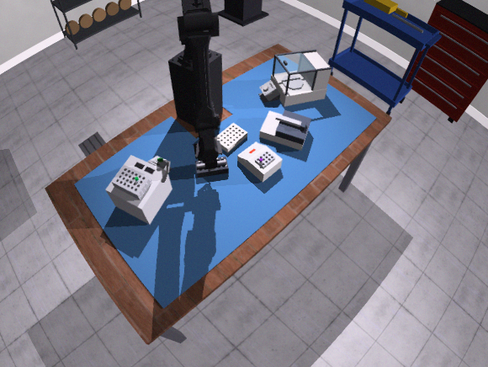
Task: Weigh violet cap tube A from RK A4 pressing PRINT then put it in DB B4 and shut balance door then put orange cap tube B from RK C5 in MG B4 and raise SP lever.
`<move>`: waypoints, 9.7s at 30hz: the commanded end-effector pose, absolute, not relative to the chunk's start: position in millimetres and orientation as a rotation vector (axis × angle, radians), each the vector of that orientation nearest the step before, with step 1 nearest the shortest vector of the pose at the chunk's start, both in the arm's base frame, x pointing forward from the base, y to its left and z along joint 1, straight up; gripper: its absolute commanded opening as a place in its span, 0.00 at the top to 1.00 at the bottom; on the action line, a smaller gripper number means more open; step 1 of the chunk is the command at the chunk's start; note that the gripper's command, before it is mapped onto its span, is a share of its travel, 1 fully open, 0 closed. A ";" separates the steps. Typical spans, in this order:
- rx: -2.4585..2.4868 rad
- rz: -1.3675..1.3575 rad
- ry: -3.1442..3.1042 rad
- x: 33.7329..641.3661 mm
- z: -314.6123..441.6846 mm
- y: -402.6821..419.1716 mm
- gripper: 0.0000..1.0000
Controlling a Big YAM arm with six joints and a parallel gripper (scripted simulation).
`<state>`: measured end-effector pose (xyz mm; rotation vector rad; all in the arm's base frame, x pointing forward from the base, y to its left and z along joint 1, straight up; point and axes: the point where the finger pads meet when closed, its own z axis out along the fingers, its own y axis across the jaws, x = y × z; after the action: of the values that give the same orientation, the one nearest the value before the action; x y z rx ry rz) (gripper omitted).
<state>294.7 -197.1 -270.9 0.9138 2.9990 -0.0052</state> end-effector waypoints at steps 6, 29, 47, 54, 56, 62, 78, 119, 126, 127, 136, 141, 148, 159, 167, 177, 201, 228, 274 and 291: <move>0.916 -0.002 2.998 297.0 -281.3 -193.9 0.91; 0.911 0.000 3.000 298.4 -291.9 -191.6 0.91; 0.913 0.004 3.007 296.8 -296.1 -189.4 0.91; 0.914 0.005 3.007 297.6 -296.2 -189.5 0.91; 0.913 0.005 3.007 297.9 -296.2 -189.5 0.91; 0.914 0.006 3.009 297.8 -296.2 -189.1 0.91; 0.915 0.007 3.012 297.8 -296.2 -188.4 0.91; 0.910 0.002 3.001 301.3 -297.7 -189.3 0.91; 0.911 0.002 3.001 300.9 -297.7 -188.8 0.91; 0.911 0.002 3.001 300.9 -297.7 -188.8 0.91; 0.911 0.002 3.001 300.9 -297.7 -188.6 0.91; 0.911 0.002 3.001 300.9 -297.7 -188.4 0.91; 0.912 0.003 3.002 300.5 -297.7 -188.0 0.91; 0.912 0.003 3.002 300.4 -297.7 -187.7 0.91; 0.912 0.003 3.002 300.1 -297.7 -187.3 0.91; 0.912 0.003 3.003 299.6 -297.7 -186.9 0.91; 0.913 0.004 3.004 298.4 -297.7 -185.7 0.91; 0.939 0.006 3.010 290.5 -296.5 -188.0 0.64; 0.915 -0.005 2.996 300.6 -270.0 -192.4 0.64; 0.915 -0.005 2.996 300.6 -270.0 -192.4 0.64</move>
<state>298.3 -190.5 -272.0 0.9119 3.0040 -0.0032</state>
